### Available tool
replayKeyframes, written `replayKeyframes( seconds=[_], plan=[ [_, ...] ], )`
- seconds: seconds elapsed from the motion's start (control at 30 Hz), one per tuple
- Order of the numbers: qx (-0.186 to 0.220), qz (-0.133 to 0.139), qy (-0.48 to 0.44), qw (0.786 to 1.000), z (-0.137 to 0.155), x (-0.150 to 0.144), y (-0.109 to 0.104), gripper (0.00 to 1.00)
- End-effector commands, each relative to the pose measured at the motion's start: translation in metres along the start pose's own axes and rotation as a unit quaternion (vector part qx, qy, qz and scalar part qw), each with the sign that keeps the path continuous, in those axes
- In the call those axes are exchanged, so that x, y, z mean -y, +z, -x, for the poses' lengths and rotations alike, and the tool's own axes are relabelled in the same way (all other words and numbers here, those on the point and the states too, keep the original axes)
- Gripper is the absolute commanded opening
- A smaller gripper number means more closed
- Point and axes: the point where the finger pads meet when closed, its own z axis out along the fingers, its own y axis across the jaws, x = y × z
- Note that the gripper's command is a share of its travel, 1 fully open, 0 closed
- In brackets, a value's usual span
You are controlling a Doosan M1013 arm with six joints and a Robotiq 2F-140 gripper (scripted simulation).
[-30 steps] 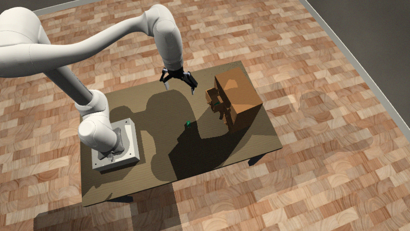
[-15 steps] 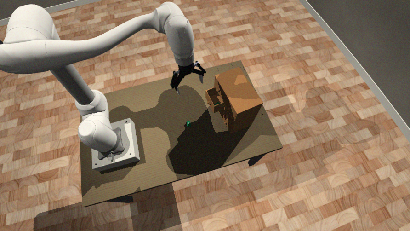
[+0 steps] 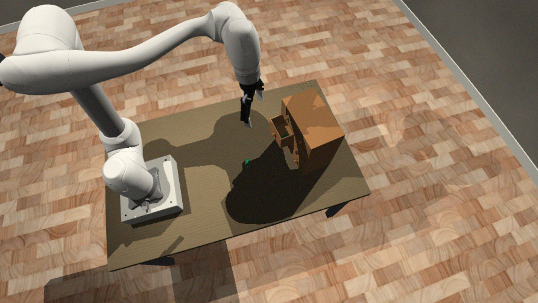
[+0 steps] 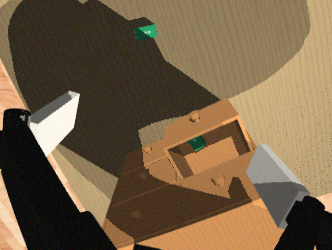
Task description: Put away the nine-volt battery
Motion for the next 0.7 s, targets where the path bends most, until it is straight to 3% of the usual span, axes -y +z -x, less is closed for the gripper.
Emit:
replayKeyframes(
  seconds=[0.0,0.3,0.67],
  plan=[
    [-0.008,0.008,-0.114,0.993,0.001,-0.001,0.0,1.0],
    [-0.029,0.018,-0.339,0.94,0.009,-0.009,0.013,1.0],
    [-0.062,0.007,-0.238,0.969,0.043,-0.045,0.064,1.0]
  ],
)
